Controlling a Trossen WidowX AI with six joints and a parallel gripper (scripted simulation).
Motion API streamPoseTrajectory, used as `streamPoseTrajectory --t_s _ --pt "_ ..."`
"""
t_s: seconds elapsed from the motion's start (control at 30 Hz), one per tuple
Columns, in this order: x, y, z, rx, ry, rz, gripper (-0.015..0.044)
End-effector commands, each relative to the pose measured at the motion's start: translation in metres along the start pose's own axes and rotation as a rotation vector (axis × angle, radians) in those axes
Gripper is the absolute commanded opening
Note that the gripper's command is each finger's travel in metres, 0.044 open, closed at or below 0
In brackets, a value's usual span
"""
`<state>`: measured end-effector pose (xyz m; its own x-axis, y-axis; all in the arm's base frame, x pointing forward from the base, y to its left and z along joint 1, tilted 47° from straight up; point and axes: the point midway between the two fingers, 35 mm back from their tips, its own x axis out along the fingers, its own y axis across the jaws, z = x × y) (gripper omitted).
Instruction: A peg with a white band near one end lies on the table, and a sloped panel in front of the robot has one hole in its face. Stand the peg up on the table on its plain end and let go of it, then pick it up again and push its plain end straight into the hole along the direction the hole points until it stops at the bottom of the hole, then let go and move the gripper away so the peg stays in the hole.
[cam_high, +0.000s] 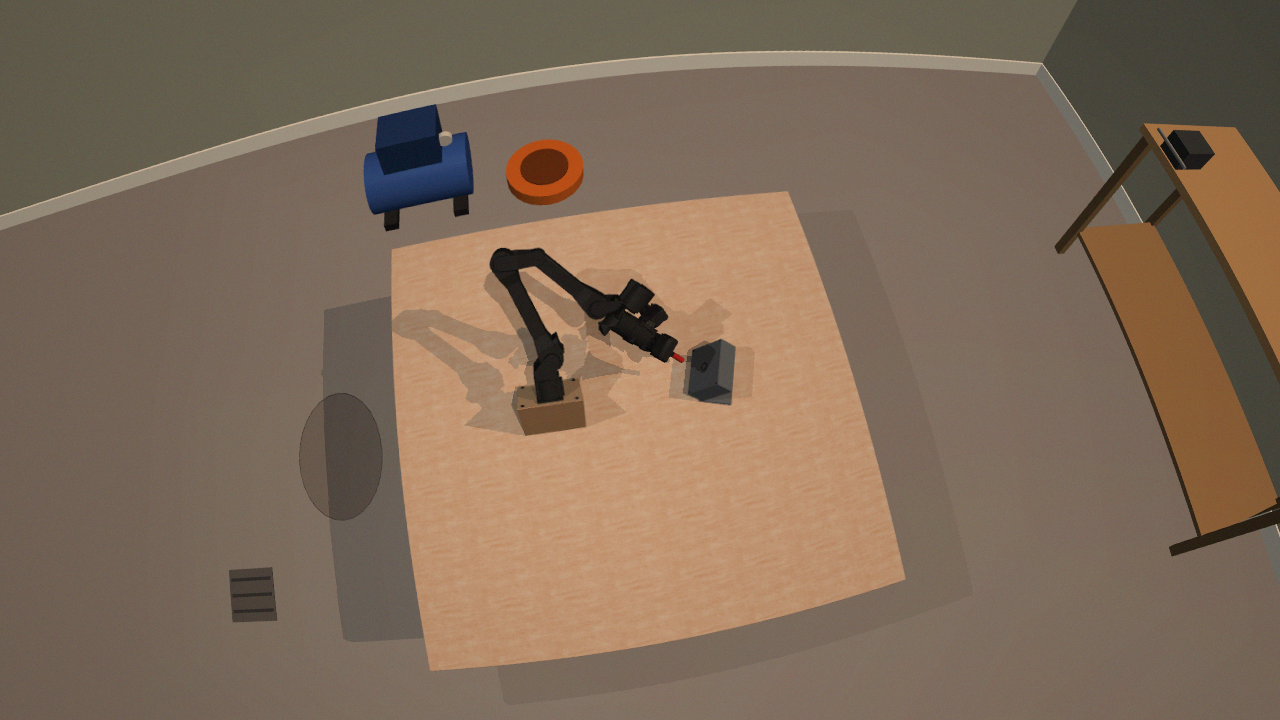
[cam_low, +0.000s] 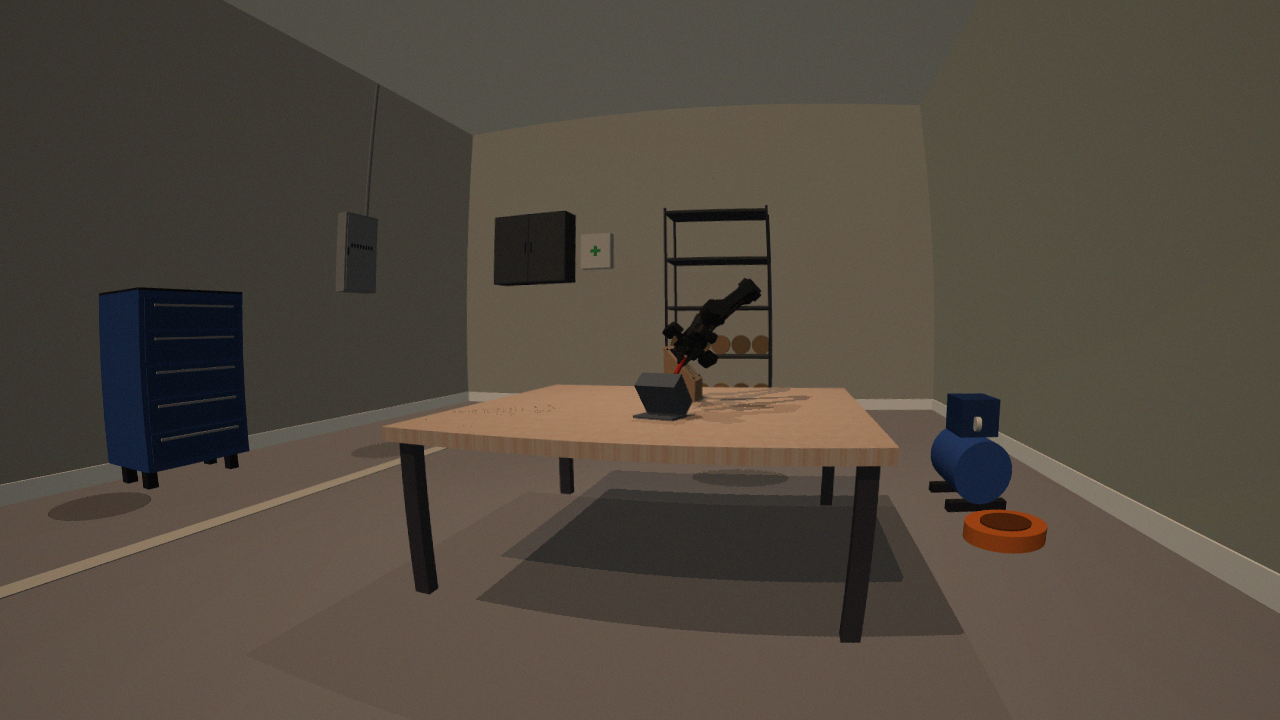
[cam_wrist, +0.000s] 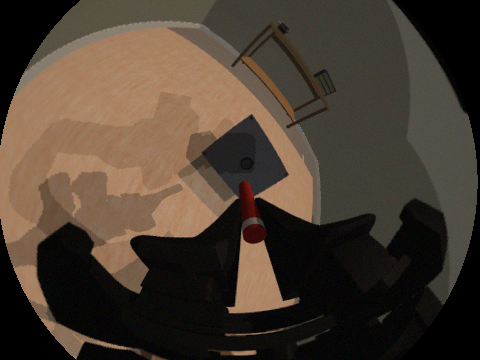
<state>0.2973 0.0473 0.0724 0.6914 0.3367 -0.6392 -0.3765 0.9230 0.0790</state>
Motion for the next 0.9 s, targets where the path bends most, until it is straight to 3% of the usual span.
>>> streamPoseTrajectory --t_s 0.0,0.87 --pt "0.005 -0.002 0.001 -0.005 -0.004 -0.010 0.0000" --pt "0.026 -0.005 0.008 -0.042 -0.052 -0.043 0.0000"
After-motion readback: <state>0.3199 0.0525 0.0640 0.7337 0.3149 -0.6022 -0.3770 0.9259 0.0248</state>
